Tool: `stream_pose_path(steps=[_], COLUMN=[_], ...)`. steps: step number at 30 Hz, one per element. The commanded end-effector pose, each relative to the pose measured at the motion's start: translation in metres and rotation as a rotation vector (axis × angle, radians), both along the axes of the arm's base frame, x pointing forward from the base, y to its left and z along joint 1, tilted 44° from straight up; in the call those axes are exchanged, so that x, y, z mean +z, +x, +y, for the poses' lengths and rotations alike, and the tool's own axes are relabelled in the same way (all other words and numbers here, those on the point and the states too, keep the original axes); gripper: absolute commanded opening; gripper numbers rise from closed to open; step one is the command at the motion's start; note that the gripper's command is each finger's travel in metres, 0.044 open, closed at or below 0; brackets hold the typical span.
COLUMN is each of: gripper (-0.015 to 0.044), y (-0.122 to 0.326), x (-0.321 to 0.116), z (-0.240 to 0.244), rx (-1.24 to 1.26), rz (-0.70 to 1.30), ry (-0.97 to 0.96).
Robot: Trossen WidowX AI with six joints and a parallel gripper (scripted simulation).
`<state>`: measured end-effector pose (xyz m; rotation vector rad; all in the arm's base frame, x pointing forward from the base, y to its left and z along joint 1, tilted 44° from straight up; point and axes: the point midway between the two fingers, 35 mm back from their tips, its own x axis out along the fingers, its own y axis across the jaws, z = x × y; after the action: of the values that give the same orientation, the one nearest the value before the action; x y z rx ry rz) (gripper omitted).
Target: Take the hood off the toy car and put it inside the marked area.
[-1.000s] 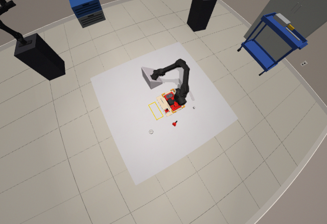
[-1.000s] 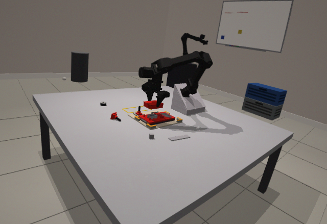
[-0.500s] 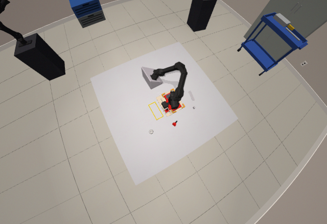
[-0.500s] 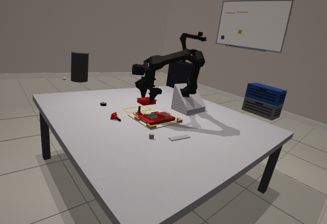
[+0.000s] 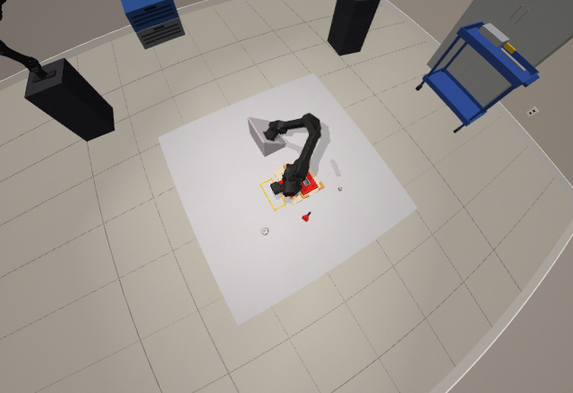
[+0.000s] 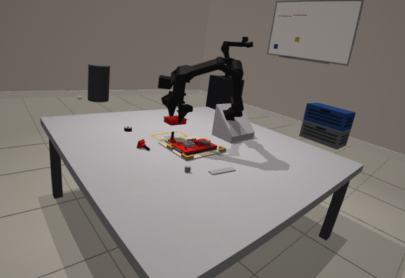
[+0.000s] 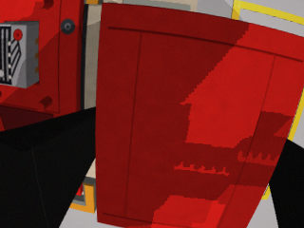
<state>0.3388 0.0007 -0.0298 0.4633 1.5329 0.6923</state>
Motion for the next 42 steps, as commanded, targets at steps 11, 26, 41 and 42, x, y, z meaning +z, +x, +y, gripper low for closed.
stream_pose_path(steps=[11, 26, 41, 42], gripper=[0.0000, 0.0000, 0.0000, 0.0000], y=[-0.015, -0.020, -0.020, -0.020], x=[-0.040, -0.054, -0.061, -0.061], z=[-0.048, -0.056, -0.050, -0.049], rx=[0.009, 0.011, 0.011, 0.011], rz=[0.000, 0.000, -0.001, -0.001], ry=[0.005, 0.010, 0.010, 0.010])
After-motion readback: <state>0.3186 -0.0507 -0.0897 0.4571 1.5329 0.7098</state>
